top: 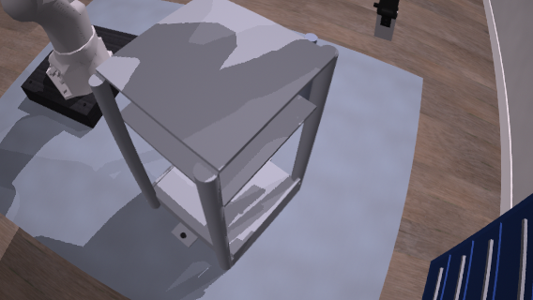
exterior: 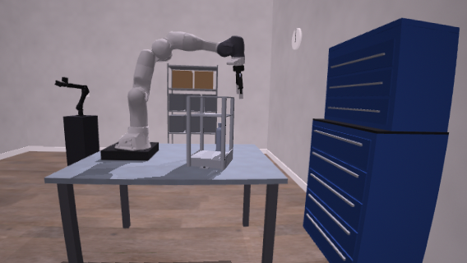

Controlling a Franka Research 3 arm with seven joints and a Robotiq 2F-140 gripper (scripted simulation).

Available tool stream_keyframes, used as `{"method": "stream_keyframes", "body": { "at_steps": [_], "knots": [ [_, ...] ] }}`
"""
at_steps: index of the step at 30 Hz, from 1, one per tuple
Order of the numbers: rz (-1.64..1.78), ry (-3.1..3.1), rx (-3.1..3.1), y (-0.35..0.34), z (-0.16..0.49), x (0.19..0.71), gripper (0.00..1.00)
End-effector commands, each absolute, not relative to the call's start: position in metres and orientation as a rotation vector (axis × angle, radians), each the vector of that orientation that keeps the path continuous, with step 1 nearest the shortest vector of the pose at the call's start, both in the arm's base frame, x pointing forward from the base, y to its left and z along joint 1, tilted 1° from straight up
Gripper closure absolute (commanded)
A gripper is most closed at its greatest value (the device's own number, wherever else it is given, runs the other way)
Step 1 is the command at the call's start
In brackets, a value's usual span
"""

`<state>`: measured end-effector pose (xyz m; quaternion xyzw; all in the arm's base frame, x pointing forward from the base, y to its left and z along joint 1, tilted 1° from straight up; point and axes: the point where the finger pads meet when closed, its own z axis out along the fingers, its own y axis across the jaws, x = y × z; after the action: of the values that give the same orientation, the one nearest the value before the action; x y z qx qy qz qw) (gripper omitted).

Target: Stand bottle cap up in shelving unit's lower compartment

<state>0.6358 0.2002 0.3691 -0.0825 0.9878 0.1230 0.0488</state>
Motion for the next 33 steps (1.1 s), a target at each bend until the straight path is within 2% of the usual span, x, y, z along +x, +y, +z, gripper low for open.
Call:
{"method": "stream_keyframes", "body": {
  "at_steps": [1, 33],
  "knots": [
    [0.365, 3.02, -0.201, 0.203, 0.368, 0.633, 0.0],
    [0.339, 3.041, -0.166, 0.211, 0.362, 0.621, 0.0]
  ]
}}
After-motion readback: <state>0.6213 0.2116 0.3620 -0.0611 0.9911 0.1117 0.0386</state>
